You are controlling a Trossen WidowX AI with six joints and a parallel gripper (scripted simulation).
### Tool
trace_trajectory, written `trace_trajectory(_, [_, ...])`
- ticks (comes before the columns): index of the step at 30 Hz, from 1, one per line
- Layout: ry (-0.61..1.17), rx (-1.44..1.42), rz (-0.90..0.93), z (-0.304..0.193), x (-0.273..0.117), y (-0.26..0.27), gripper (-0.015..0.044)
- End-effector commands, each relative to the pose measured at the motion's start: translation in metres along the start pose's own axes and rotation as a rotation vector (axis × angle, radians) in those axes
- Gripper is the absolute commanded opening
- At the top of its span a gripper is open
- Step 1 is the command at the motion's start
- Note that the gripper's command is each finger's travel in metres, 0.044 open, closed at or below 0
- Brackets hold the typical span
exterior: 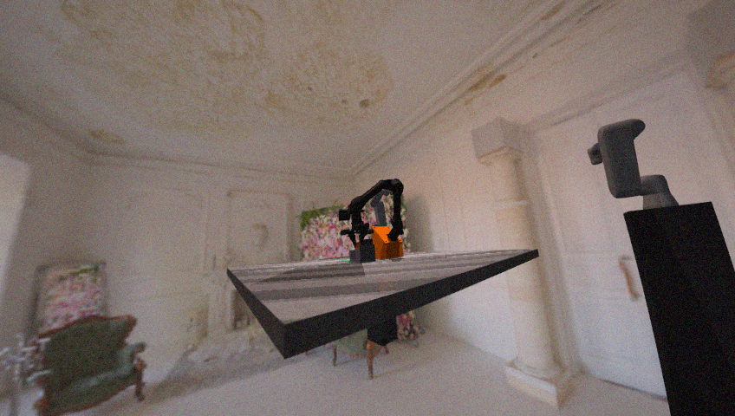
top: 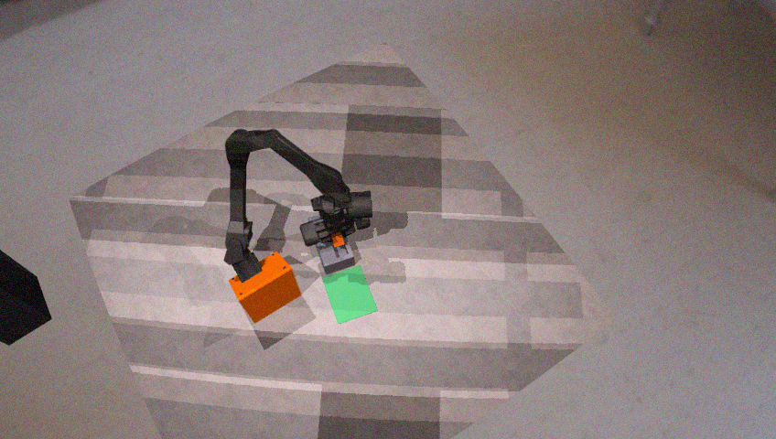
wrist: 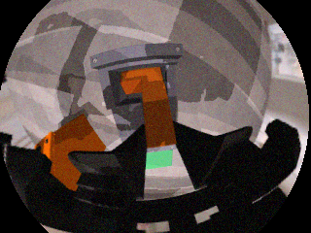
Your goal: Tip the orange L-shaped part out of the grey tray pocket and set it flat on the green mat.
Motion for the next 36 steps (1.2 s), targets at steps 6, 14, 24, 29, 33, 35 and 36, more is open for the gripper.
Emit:
trace_trajectory(6, [0.001,-0.005,0.000,0.000,-0.014,-0.001,0.0000])
trace_trajectory(14, [0.001,-0.004,0.000,0.000,-0.027,0.000,0.0000])
trace_trajectory(24, [0.001,-0.004,0.001,0.000,-0.043,0.000,0.0000])
trace_trajectory(29, [0.001,-0.003,0.001,0.000,-0.051,0.000,0.0000])
trace_trajectory(33, [0.002,-0.003,0.001,0.000,-0.057,0.000,0.0000])
trace_trajectory(35, [0.002,-0.003,0.001,0.000,-0.061,0.000,0.0000])
trace_trajectory(36, [0.002,-0.003,0.001,0.000,-0.062,0.000,0.0000])
Point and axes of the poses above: the point midway between the two fingers, 35 mm back from their tips, its own x axis out along the fingers, its own y axis across the jaws, z = x × y, the point moved 3 cm from there along -x, back along the fingers, and after that the axes turned 3 degrees about -x, right-handed, at the moved point
